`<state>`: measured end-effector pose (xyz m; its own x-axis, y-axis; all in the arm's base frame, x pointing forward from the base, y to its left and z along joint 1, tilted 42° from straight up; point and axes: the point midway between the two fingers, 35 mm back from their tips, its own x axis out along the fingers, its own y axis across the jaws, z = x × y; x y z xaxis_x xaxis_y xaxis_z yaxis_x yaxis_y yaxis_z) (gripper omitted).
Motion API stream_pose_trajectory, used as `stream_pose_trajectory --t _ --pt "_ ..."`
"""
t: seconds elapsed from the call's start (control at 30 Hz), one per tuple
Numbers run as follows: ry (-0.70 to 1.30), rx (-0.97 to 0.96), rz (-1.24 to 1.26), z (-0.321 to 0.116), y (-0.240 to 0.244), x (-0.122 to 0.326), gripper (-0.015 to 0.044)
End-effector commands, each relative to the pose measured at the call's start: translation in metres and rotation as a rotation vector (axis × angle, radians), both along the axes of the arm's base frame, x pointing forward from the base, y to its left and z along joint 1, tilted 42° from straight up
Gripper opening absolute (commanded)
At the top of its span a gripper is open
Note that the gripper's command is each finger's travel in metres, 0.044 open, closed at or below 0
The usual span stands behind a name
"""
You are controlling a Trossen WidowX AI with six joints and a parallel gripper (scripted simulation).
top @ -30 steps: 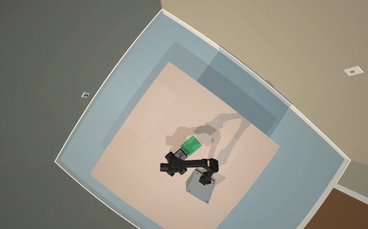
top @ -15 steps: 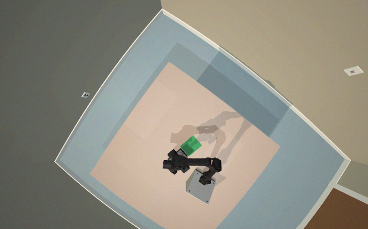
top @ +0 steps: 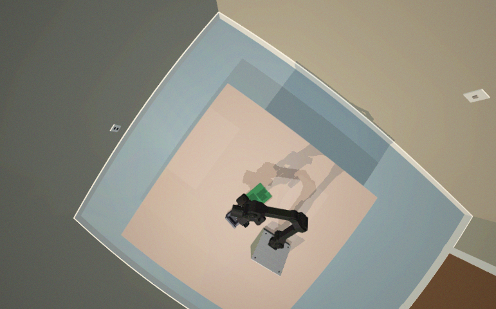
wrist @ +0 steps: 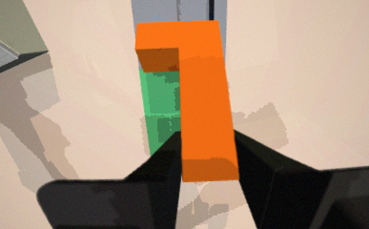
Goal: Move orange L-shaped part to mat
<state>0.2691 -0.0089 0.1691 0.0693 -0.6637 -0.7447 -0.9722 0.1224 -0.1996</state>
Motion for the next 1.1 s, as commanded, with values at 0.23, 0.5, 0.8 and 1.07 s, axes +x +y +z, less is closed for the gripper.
stream_pose_trajectory --t 0.23,0.5,0.8,1.07 --pt "0.009 -0.008 0.002 0.029 -0.035 -0.018 0.0" --pt "0.009 -0.009 0.002 0.042 -0.051 -0.027 0.0" --pt "0.009 -0.009 0.002 0.034 -0.057 -0.026 0.0" --pt "0.009 -0.01 0.002 0.026 -0.065 -0.025 0.0"
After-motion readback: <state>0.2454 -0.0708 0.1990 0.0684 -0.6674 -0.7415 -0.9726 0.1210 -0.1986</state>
